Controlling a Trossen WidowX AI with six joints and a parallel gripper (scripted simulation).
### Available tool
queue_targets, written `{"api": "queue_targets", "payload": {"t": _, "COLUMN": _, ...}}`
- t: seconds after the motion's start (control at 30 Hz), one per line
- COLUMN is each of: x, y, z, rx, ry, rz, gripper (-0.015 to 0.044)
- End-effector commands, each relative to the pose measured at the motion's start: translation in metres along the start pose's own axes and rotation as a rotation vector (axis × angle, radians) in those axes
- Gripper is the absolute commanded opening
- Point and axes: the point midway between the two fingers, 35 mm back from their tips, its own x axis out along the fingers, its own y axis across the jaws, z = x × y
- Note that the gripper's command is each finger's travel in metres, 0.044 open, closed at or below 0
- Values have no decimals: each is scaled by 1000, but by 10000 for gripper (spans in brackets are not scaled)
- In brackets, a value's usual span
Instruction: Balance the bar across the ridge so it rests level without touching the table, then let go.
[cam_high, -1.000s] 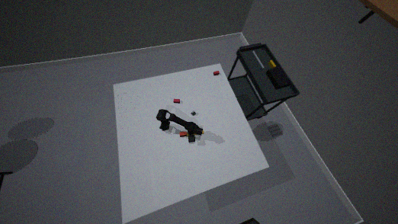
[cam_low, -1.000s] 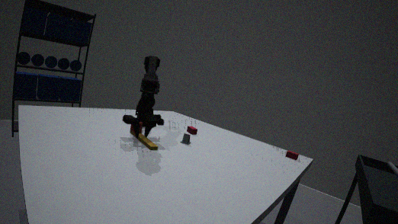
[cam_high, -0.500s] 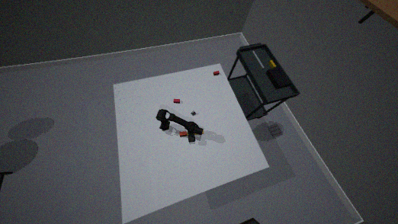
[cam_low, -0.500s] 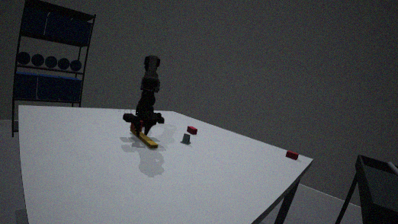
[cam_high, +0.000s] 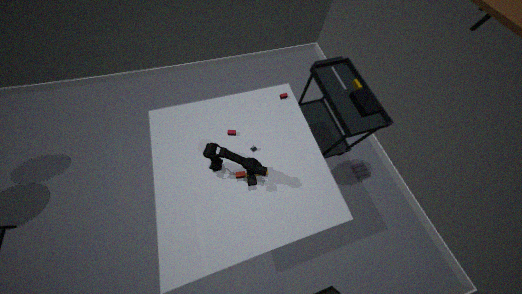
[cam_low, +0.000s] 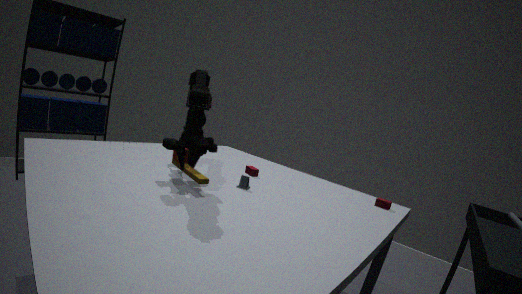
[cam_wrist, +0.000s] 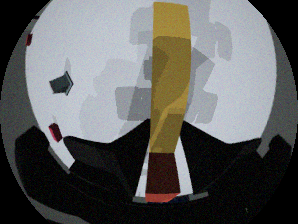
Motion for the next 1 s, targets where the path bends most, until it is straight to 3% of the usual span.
{"api": "queue_targets", "payload": {"t": 0.0, "x": -14, "y": 0, "z": 0, "rx": -2, "ry": -5, "rz": -1, "gripper": 0}}
{"api": "queue_targets", "payload": {"t": 0.47, "x": -49, "y": 2, "z": -3, "rx": -3, "ry": -5, "rz": 0, "gripper": 0}}
{"api": "queue_targets", "payload": {"t": 0.97, "x": -53, "y": 30, "z": 21, "rx": 164, "ry": -7, "rz": 3, "gripper": 0}}
